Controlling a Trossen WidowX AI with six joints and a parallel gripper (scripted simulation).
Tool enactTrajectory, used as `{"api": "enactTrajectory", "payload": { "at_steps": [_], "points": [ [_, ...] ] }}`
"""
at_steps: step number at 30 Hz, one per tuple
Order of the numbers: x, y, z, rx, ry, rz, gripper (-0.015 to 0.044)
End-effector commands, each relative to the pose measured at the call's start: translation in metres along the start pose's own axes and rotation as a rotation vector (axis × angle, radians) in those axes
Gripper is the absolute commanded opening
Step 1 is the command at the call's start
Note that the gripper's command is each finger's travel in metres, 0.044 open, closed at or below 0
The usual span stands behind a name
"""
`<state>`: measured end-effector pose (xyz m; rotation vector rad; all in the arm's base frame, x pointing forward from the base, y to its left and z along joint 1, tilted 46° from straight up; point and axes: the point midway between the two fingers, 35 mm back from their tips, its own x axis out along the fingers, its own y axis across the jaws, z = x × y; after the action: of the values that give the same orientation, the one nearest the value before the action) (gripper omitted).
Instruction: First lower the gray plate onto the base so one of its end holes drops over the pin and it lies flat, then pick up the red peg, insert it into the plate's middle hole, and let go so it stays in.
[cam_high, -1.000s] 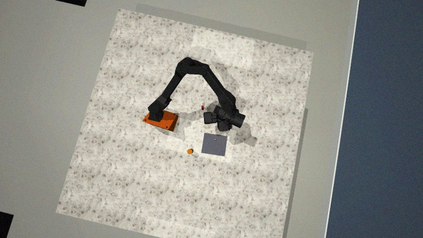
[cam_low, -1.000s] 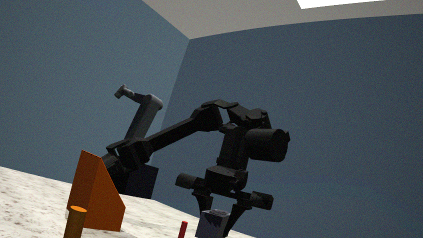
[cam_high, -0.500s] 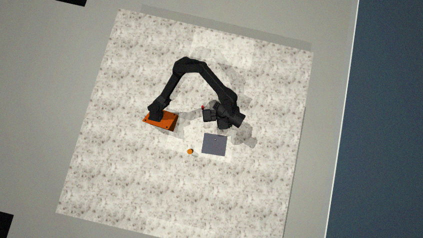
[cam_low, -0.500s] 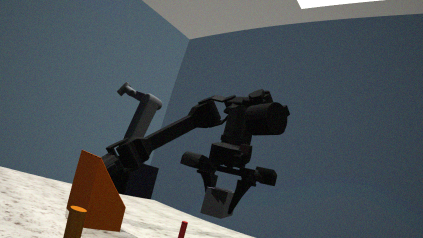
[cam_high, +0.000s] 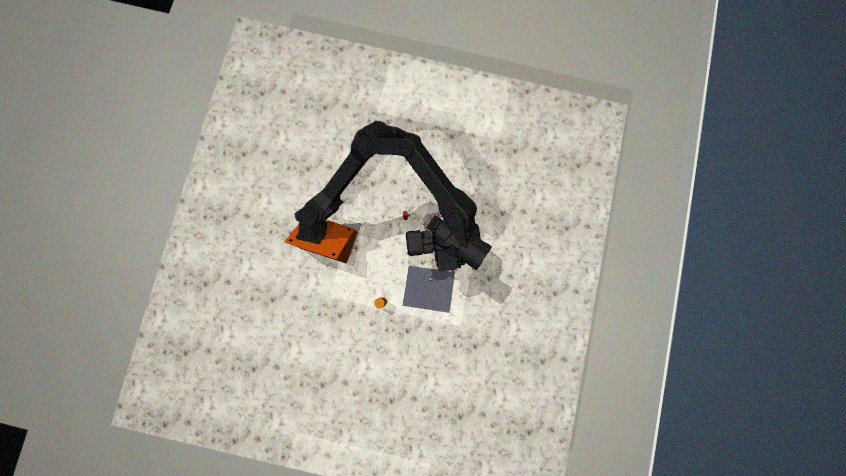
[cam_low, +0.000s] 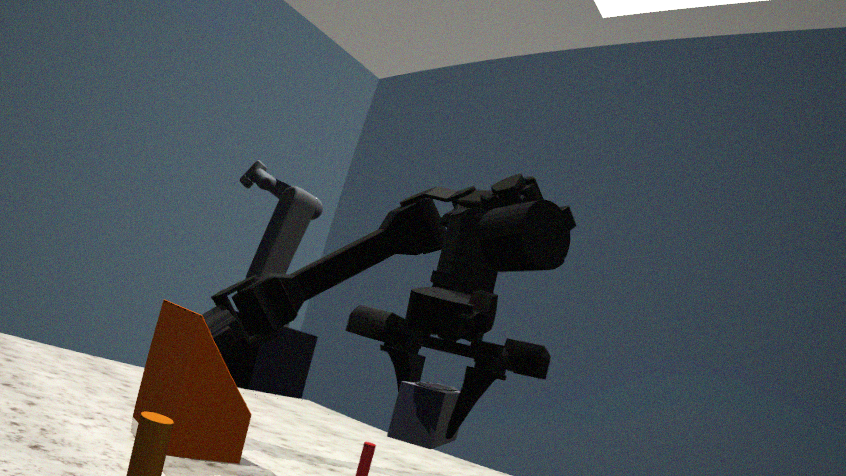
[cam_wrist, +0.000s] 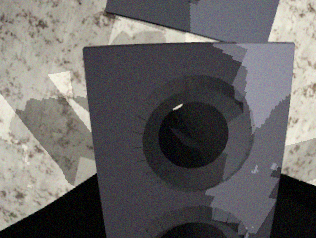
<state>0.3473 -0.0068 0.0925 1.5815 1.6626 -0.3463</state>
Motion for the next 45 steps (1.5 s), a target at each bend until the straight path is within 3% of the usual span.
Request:
{"api": "enactTrajectory", "payload": {
  "at_steps": [1,45],
  "points": [
    [0.005,-0.001,0.013,-0.008,-0.005,0.000,0.0000],
    [0.066,-0.033,0.119,-0.033,-0.006,0.000,0.0000]
  ]
}}
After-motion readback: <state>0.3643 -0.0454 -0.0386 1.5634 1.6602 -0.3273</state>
